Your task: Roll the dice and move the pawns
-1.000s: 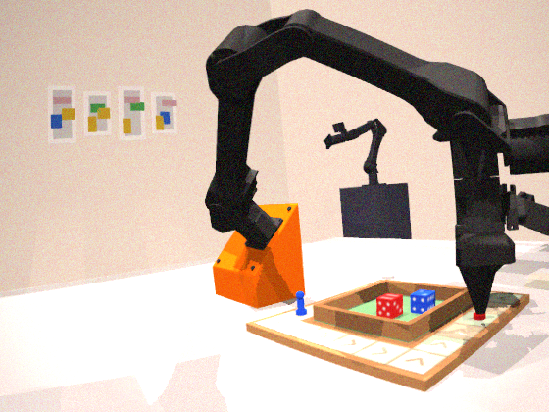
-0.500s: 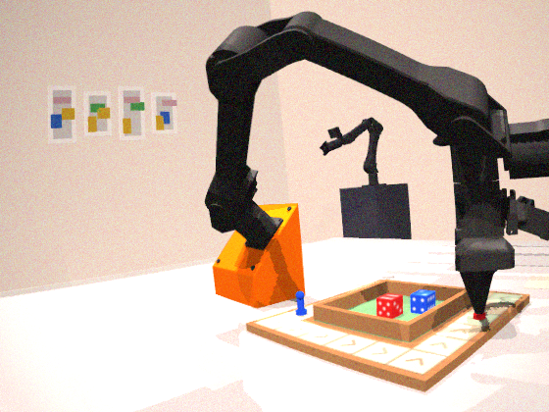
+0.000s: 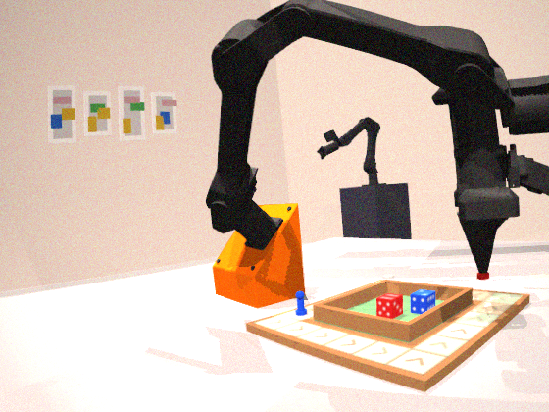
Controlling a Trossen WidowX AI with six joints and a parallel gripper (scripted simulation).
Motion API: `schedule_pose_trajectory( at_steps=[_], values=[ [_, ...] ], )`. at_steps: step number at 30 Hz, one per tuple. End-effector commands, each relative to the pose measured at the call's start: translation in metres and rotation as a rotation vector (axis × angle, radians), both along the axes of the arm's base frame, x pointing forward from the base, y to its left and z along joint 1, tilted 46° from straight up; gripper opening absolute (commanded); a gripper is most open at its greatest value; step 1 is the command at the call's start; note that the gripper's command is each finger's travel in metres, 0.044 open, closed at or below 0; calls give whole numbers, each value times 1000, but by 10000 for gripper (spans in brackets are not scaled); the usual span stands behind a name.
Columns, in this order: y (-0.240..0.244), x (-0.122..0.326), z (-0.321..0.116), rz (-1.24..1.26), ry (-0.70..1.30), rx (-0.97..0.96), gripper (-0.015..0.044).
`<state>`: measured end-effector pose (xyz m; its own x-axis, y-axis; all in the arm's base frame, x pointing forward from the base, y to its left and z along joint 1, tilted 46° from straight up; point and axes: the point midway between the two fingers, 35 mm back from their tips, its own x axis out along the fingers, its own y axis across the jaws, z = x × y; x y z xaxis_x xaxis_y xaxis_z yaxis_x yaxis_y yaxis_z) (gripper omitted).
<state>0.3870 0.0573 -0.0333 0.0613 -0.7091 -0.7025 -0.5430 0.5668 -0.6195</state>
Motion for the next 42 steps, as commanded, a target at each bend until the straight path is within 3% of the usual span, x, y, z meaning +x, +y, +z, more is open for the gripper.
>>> schedule_pose_trajectory(
  at_steps=[1,12,42],
  values=[
    [20,-1,19,3,-11,7,0],
    [53,-10,55,-7,-21,-2,0],
    [66,-118,-31,-4,-13,13,0]
  ],
)
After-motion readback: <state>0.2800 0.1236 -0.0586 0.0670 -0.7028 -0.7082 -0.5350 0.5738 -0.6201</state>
